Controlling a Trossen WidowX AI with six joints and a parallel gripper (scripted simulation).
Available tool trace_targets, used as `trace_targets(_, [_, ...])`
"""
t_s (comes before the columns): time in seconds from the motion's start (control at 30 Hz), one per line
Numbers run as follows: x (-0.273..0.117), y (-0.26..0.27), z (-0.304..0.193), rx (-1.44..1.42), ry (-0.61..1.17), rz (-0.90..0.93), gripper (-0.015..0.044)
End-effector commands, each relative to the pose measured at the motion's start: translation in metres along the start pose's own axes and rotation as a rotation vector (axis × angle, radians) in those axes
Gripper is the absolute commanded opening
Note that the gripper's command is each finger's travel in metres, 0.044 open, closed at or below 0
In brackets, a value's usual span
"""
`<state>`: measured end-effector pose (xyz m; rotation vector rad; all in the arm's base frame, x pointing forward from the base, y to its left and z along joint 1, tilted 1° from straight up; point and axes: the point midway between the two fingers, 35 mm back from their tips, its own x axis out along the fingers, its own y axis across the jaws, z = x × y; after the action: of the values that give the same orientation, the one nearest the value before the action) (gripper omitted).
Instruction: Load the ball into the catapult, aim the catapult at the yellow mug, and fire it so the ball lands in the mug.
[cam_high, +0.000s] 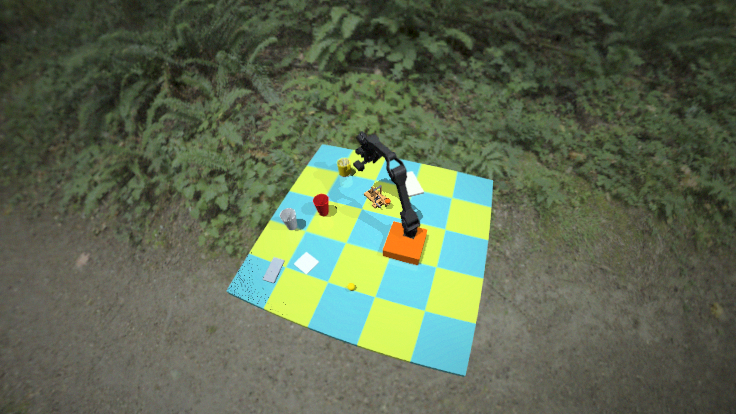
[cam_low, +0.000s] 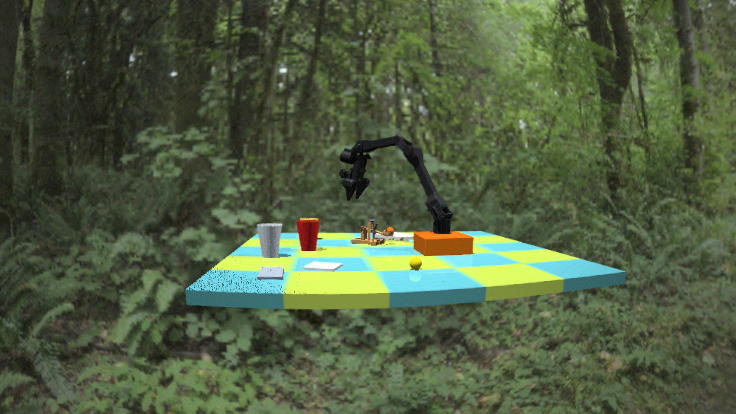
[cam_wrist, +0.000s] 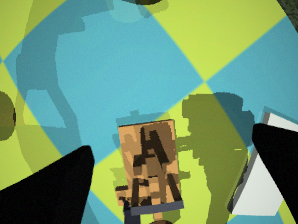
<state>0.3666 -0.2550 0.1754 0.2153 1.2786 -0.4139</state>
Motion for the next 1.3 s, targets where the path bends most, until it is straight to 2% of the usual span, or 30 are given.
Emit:
trace_targets(0.0, [-0.007, 0.000, 0.046, 0.003, -0.147, -0.005, 0.0440])
trace_targets(0.37, [-0.037, 0.003, 0.139, 0.000, -0.484, -0.020, 0.0440])
trace_targets(1.07, [-0.037, 0.004, 0.141, 0.000, -0.489, -0.020, 0.0440])
trace_targets(1.27, [-0.037, 0.004, 0.141, 0.000, -0.489, -0.020, 0.0282])
